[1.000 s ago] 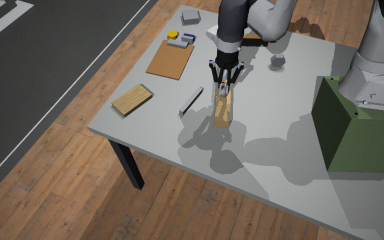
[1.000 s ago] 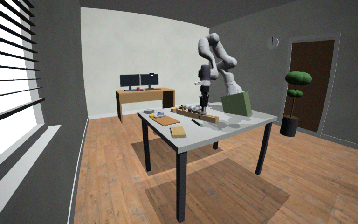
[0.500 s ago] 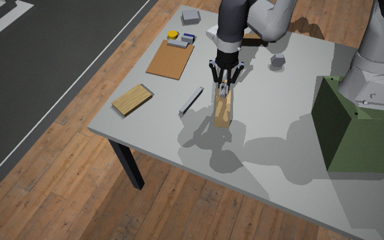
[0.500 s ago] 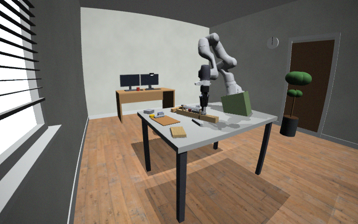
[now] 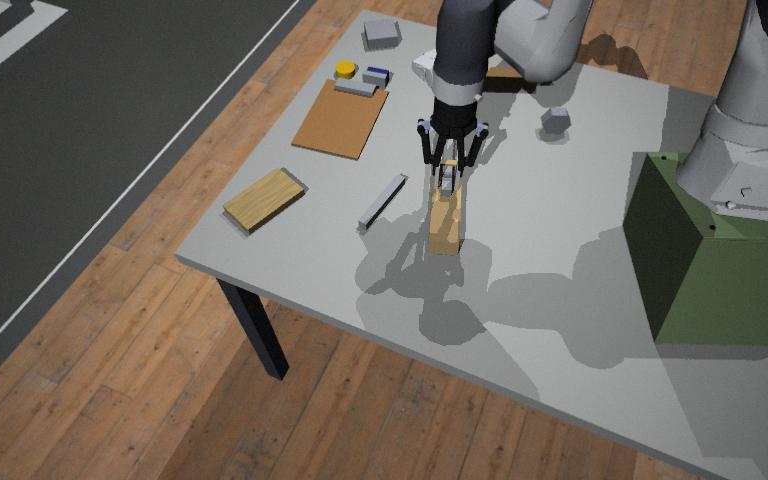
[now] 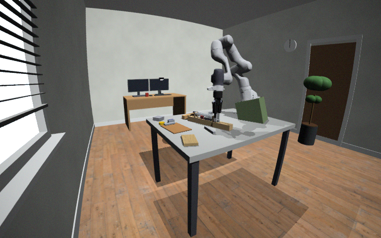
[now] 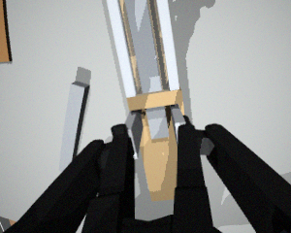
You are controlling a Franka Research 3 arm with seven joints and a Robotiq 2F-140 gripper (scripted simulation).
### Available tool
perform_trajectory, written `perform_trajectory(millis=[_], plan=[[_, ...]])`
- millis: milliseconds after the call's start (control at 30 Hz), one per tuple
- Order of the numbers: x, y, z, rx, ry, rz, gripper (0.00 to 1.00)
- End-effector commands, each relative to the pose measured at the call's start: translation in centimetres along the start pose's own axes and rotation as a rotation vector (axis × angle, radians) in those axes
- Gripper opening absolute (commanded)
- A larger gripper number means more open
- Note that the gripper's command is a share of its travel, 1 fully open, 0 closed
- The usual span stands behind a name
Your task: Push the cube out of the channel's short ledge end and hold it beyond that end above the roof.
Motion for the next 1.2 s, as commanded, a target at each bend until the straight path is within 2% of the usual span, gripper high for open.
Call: perform_trajectory(millis=[0, 700, 767, 833, 900, 1033, 1167], plan=[[0.0, 0.0, 0.0, 0.006, 0.0, -0.001, 0.23], [0.1, 0.0, 0.0, 0.006, 0.0, -0.001, 0.23], [0.9, 0.0, 0.0, 0.006, 0.0, -0.001, 0.23], [2.7, 0.0, 0.0, 0.006, 0.0, -0.001, 0.23], [2.7, 0.0, 0.0, 0.006, 0.0, -0.001, 0.23], [6.4, 0.0, 0.0, 0.006, 0.0, -0.001, 0.23], [6.7, 0.0, 0.0, 0.006, 0.0, -0.001, 0.23]])
Point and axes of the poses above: the point where the finger pads meet when closed, its own x axis back along the fingers, its own z axis across the jaws, y = z × x, the point moved 4 cm from there along x, back along the fingers, and after that the axes turned 6 degrees about -x, right-handed, at the moved point
